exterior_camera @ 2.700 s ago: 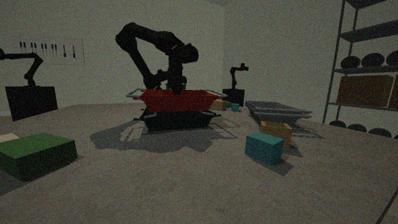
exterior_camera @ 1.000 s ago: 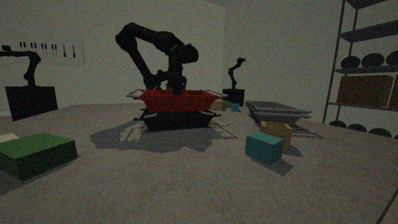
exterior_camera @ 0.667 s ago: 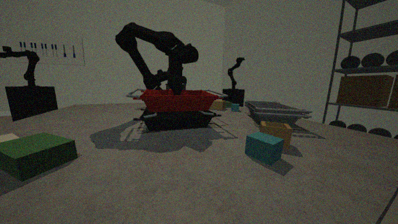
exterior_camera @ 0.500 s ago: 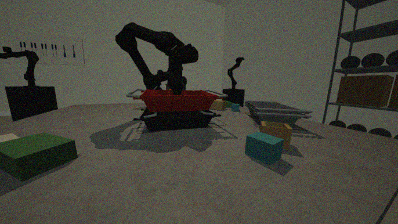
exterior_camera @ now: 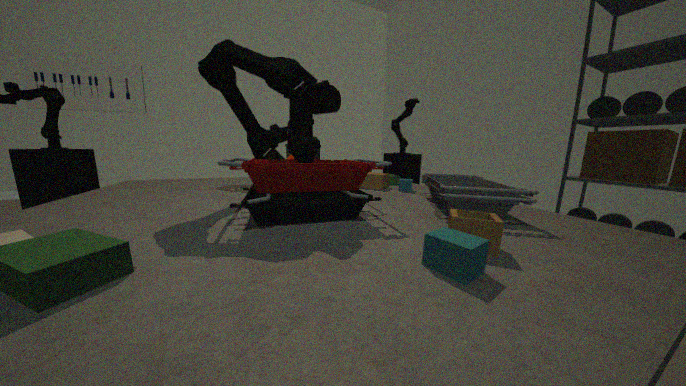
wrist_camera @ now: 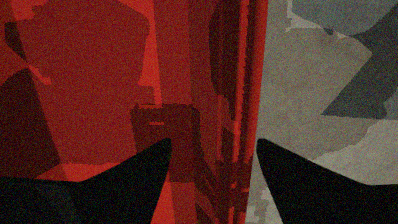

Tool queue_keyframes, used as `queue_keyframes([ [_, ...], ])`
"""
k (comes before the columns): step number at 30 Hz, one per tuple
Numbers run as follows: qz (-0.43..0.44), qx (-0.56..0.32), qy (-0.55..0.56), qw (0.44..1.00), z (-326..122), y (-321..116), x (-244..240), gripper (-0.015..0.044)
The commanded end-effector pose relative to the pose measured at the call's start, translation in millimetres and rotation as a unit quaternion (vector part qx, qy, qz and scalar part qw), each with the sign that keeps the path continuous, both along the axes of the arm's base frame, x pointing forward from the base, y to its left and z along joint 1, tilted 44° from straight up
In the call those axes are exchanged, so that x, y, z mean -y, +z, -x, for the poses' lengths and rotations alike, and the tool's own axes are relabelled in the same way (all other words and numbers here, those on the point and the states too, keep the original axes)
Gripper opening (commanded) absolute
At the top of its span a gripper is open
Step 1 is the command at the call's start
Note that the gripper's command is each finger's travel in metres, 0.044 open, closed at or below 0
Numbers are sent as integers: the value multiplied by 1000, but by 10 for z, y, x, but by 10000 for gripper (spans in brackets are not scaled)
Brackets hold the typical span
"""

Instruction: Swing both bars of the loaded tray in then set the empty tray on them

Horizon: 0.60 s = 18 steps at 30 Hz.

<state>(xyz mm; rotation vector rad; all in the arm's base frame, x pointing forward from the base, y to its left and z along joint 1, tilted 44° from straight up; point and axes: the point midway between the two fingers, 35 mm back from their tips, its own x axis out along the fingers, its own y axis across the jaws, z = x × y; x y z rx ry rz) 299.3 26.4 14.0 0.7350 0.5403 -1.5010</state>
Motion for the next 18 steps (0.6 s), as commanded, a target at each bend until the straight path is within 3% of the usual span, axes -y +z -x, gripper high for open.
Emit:
queue_keyframes([
  [1, -1, -3, 1, 1000, 6, -6, 4, 337],
  [8, -1, -3, 1, 1000, 6, -6, 4, 440],
  [18, -1, 0, 0, 1000, -15, 58, -66, 440],
])
